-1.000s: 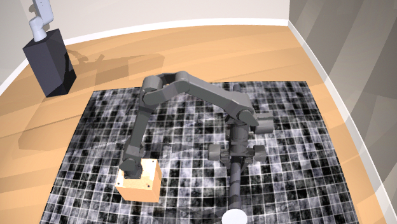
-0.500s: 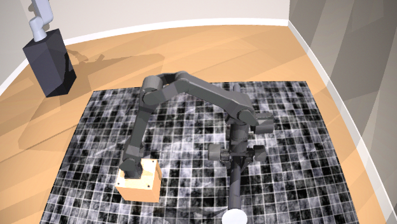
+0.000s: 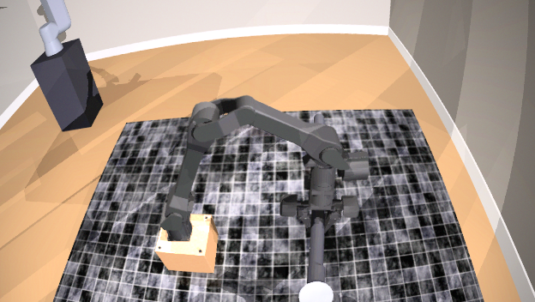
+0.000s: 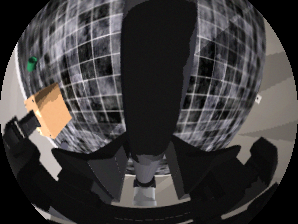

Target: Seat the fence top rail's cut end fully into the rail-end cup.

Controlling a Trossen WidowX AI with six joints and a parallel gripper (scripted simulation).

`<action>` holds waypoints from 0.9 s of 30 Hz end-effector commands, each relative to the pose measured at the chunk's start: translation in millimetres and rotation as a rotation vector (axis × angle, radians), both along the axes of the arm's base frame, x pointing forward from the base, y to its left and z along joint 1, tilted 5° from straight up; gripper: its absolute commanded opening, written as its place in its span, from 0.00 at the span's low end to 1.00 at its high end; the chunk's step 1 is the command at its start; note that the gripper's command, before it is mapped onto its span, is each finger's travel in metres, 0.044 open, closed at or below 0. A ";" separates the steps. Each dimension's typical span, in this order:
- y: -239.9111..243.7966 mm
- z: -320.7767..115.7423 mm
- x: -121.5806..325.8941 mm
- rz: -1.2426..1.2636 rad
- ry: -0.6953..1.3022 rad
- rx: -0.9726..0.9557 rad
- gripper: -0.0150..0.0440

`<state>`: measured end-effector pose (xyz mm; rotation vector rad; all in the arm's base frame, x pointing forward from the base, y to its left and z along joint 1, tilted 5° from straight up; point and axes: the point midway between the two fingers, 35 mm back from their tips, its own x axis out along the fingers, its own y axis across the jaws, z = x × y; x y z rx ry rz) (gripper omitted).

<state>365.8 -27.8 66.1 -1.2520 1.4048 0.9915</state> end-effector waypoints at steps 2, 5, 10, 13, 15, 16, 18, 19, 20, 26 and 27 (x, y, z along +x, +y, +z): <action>-6.1 2.7 0.0 0.002 0.000 -0.014 0.25; -6.5 2.8 0.0 0.002 0.000 -0.014 0.25; -7.2 2.9 -0.1 0.002 0.000 -0.014 0.25; -7.6 3.0 -0.1 0.002 0.000 -0.014 0.25; -7.9 3.1 -0.1 0.002 0.000 -0.014 0.25; -8.0 3.2 -0.1 0.002 0.000 -0.014 0.25; -8.3 3.2 -0.1 0.002 0.000 -0.014 0.25; -8.4 3.3 -0.1 0.002 0.000 -0.014 0.25; -8.5 3.3 -0.1 0.002 0.000 -0.014 0.25; -0.1 0.1 0.0 0.003 0.001 0.005 0.25; -0.1 0.1 0.0 0.003 0.001 0.005 0.25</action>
